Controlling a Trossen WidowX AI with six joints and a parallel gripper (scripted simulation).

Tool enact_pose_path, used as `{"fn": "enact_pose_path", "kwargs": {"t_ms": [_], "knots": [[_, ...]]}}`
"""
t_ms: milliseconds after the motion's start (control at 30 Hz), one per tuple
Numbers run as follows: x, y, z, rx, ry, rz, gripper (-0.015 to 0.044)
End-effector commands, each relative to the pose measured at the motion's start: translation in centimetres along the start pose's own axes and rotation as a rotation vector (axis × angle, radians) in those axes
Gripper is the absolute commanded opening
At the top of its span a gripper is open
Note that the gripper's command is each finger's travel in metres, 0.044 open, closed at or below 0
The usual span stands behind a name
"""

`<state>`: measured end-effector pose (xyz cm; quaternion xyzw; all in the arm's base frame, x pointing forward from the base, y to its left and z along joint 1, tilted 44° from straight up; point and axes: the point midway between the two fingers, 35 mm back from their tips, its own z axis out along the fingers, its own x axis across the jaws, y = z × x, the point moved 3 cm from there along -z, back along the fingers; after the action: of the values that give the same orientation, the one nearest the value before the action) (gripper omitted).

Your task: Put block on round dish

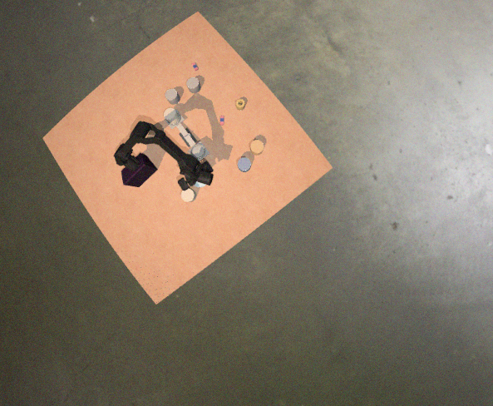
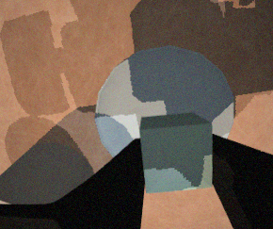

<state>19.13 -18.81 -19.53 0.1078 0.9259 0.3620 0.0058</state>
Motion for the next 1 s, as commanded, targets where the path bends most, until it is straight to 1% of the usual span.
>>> {"fn": "enact_pose_path", "kwargs": {"t_ms": [0, 533, 567, 967], "knots": [[0.0, 0.0, 0.7, -0.002, -0.005, 0.006, 0.0], [0.0, 0.1, 2.7, -0.003, -0.005, 0.006, 0.0], [0.0, 0.0, 2.2, 0.0, -0.002, 0.001, 0.0026], [0.0, 0.0, 2.2, 0.0, -0.002, 0.001, 0.0341]]}}
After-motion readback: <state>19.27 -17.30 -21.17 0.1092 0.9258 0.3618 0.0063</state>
